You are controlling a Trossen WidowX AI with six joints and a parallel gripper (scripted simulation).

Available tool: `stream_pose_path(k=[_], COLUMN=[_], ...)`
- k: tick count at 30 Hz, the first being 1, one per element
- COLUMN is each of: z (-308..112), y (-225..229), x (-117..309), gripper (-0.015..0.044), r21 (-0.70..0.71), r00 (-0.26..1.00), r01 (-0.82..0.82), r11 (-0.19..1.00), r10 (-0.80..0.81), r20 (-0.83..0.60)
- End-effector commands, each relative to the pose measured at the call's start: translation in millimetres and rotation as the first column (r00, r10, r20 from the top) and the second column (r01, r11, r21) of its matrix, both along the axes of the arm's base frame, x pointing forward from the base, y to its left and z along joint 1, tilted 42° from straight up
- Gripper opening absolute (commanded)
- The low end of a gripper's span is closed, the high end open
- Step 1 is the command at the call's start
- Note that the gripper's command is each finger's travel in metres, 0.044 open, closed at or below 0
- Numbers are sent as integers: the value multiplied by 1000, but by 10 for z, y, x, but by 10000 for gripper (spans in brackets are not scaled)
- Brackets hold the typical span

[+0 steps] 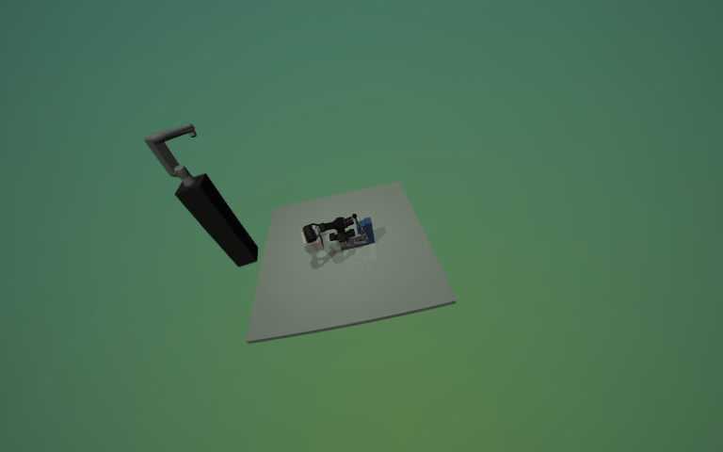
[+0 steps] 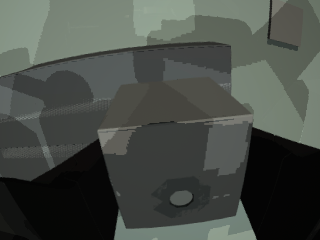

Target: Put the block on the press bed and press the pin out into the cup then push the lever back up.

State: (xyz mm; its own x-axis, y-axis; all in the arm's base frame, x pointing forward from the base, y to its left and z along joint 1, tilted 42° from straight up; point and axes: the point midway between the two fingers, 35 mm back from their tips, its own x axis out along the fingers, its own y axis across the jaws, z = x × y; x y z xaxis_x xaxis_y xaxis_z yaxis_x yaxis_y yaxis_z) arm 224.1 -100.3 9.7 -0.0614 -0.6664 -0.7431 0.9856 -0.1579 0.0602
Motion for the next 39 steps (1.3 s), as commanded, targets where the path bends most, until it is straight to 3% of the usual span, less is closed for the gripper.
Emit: stream_pose_path(k=[1, 11, 14, 18, 26, 33, 39], z=[1, 70, 311, 331, 784, 805, 805], y=[-1, 64, 275, 291, 710, 727, 727], x=[-1, 15, 35, 34, 95, 95, 95], gripper=[184, 440, 440, 440, 230, 46, 30], r21=[2, 3, 1, 1, 2, 2, 2], r00=[1000, 1000, 1000, 1000, 1000, 1000, 1000], r01=[3, 3, 2, 1, -6, -6, -6], r11=[1000, 1000, 1000, 1000, 1000, 1000, 1000], r10=[-3, -3, -2, -1, 6, 6, 6], r20=[1, 2, 3, 3, 5, 5, 5])
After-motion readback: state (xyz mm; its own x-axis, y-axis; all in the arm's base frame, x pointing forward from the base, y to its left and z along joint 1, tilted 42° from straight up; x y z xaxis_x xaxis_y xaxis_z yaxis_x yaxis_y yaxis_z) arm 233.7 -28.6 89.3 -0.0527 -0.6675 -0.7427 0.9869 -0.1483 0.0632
